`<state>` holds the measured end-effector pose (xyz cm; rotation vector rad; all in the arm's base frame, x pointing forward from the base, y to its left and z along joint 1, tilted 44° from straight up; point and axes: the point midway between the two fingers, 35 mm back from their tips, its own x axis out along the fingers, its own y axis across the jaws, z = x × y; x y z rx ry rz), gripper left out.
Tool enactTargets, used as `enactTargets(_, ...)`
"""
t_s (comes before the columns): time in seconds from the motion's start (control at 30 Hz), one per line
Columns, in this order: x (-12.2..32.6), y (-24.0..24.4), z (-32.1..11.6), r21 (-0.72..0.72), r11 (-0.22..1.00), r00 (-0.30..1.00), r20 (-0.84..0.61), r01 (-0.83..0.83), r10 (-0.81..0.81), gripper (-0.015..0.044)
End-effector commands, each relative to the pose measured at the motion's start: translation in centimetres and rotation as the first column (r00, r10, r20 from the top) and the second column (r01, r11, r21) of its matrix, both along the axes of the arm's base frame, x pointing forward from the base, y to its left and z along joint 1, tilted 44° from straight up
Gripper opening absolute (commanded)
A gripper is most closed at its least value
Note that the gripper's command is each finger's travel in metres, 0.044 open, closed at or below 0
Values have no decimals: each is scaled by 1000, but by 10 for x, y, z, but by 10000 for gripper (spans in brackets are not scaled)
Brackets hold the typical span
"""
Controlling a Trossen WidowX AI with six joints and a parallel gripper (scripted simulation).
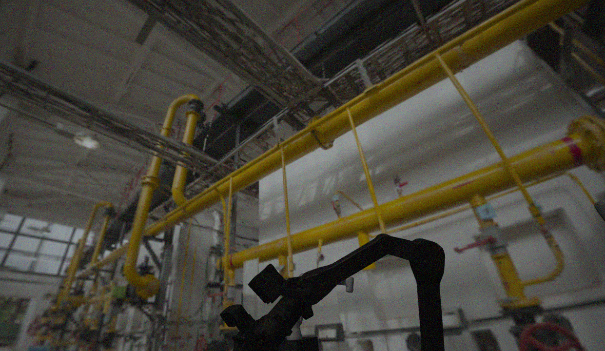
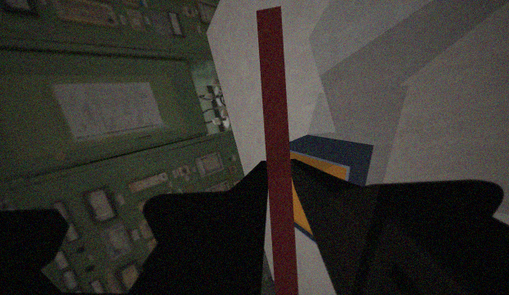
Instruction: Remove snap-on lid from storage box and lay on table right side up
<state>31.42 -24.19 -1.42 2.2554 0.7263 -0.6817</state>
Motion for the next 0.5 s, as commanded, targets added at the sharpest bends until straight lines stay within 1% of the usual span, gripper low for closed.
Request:
enactTargets(0.0, -2, -9, -3, -4, 1000, 1000, 12, -1, 1, 0)
enactTargets(0.47, -10, -29, -21, -6, 1000, 1000, 12, -1, 1, 0)
